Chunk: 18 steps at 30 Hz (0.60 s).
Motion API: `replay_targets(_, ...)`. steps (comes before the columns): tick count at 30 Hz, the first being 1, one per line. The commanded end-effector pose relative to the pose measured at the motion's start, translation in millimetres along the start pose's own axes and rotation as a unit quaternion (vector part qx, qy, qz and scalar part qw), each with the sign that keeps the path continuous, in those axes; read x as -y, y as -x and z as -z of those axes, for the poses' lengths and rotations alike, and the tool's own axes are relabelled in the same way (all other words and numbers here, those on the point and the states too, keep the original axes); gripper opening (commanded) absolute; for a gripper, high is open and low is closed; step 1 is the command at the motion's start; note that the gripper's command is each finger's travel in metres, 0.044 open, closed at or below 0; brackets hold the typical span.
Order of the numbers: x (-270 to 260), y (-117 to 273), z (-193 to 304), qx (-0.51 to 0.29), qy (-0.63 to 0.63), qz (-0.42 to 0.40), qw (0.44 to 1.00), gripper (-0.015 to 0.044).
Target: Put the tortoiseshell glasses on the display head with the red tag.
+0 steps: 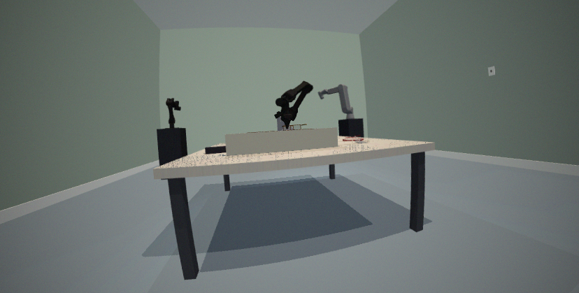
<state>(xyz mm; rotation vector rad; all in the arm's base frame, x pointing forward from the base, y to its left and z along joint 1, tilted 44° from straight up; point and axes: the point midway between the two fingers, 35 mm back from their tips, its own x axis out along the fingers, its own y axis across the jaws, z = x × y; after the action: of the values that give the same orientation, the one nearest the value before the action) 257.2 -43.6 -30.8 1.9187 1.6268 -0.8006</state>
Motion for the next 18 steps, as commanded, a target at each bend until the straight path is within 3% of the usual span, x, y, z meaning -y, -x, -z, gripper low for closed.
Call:
replay_targets(1,0.8,-5.5,-0.1,-0.002,0.002,0.003,1.000,0.0000)
replay_targets(18,-0.6,-21.8,0.8,0.010,0.002,0.008,1.000,0.0000)
